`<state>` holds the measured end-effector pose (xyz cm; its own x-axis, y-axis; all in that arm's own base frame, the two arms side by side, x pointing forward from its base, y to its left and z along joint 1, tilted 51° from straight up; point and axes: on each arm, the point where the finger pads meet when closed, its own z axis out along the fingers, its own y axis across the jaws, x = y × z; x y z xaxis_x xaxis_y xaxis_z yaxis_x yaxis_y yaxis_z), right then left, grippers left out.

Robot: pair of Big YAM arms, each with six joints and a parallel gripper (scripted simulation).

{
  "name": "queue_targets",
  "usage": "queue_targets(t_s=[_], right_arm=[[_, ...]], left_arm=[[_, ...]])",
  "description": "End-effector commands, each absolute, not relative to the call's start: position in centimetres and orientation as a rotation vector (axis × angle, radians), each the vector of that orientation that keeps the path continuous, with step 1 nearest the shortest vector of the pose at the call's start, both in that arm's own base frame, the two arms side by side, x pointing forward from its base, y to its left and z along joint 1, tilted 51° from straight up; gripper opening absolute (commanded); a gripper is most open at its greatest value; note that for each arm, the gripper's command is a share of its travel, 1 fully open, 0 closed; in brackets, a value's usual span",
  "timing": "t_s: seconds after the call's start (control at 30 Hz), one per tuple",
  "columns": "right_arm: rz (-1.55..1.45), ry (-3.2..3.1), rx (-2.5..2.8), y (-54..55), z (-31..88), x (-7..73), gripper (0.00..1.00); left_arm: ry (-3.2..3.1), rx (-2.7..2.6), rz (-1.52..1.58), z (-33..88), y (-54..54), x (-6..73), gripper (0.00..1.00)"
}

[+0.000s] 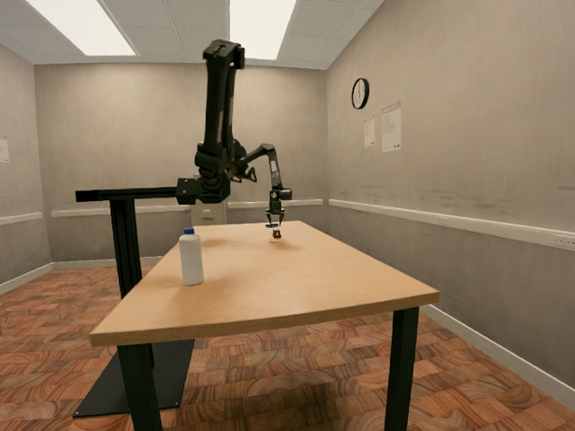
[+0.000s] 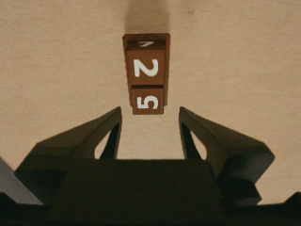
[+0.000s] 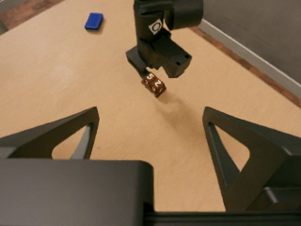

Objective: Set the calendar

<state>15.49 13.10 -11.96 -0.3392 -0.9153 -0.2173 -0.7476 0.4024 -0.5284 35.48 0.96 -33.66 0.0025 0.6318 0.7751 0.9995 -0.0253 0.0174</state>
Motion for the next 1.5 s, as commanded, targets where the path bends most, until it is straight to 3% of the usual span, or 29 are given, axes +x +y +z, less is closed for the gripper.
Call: queue_targets(t_s=[0.0,1.1,1.13,1.47], right_arm=[[-0.415,2.132,-1.418,15.1,-12.8,17.0,1.0],[-0.408,2.141,-1.404,15.1,-12.9,16.9,1.0],[-0.408,2.141,-1.404,15.1,-12.9,16.9,1.0],[-0.408,2.141,-1.404,15.1,-12.9,16.9,1.0]], left_arm=[[-1.729,-1.709,-0.856,-33.7,0.4,36.5,0.55],[-1.714,-1.696,-0.838,-36.3,3.7,36.1,0.55],[-1.725,-1.696,-0.848,-35.9,3.5,36.7,0.47],[-1.719,-1.709,-0.858,-35.7,2.8,36.4,0.38]])
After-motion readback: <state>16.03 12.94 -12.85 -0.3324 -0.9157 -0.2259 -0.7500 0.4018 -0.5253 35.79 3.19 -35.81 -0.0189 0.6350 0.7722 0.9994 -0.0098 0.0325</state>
